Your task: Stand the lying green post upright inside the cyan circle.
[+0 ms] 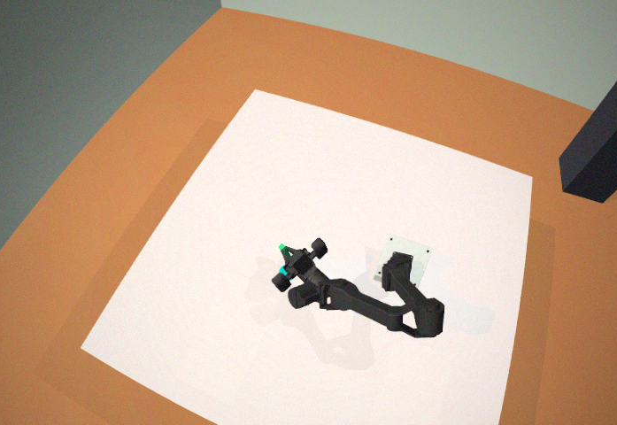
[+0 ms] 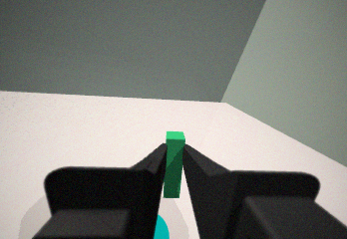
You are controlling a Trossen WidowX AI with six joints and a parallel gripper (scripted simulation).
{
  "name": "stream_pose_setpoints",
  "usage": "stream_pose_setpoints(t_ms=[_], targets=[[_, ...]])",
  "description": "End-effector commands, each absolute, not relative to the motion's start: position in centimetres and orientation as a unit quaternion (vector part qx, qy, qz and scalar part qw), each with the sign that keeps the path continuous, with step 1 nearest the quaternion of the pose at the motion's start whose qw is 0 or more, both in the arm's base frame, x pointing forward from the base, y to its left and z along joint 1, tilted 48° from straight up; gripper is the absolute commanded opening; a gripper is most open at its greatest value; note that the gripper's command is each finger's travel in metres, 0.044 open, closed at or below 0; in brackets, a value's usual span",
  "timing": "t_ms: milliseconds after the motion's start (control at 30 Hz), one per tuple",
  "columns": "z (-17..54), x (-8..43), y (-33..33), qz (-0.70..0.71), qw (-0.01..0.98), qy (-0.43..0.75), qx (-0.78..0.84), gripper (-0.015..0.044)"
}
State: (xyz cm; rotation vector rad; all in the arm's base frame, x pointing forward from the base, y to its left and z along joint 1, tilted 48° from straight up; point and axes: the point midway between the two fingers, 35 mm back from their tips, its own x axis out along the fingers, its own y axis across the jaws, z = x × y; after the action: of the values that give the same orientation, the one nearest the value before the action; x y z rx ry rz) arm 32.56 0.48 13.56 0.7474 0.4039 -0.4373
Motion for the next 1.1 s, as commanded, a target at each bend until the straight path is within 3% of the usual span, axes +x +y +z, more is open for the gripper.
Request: stream_pose_setpoints(t_ms=[0,1067], targets=[[13.6,32.2,0.5,-0.213,0.887,0.178,0.369,0.0023],[14.7,30.9,0.3,-0.216,0.878,0.096,0.417,0.0023]])
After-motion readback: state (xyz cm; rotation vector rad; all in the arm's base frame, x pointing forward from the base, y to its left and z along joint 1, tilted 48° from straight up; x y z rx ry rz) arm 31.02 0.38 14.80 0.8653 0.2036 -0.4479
